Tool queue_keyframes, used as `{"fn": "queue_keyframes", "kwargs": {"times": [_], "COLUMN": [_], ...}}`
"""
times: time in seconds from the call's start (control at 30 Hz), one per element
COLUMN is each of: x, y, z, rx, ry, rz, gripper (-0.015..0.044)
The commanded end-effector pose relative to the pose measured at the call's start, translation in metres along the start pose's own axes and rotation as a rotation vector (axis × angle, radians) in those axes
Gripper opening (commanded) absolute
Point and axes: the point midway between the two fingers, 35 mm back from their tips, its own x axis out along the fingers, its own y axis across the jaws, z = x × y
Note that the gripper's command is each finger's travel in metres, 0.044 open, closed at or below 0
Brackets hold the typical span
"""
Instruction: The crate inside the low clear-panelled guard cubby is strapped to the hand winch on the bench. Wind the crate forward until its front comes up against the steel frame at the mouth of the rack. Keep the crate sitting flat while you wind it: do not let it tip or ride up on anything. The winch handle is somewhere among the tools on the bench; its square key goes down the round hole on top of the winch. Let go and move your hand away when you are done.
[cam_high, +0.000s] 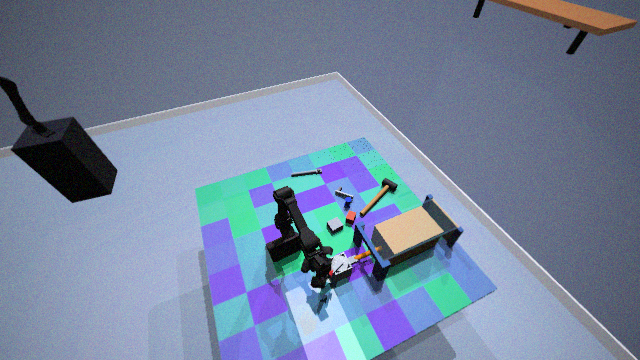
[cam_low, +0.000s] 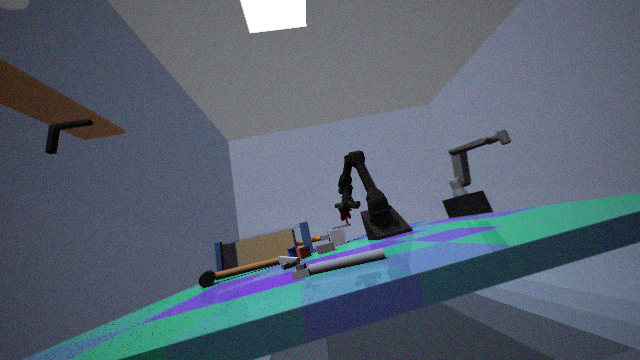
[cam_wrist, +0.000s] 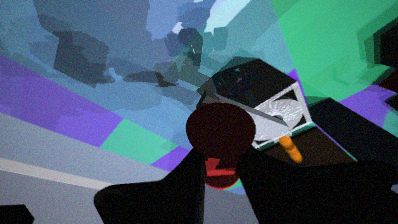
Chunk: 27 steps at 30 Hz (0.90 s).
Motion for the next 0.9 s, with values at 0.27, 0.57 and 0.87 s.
{"fn": "queue_keyframes", "kwargs": {"times": [0.27, 0.57, 0.87], "x": [0.011, 0.015, 0.019], "y": [0.009, 0.010, 0.011], "z": [-0.021, -0.029, -0.039], "rx": [-0.012, -0.013, -0.013], "ry": [0.014, 0.015, 0.015], "rz": [0.012, 0.012, 0.012], "gripper": [0.0000, 0.0000, 0.0000]}}
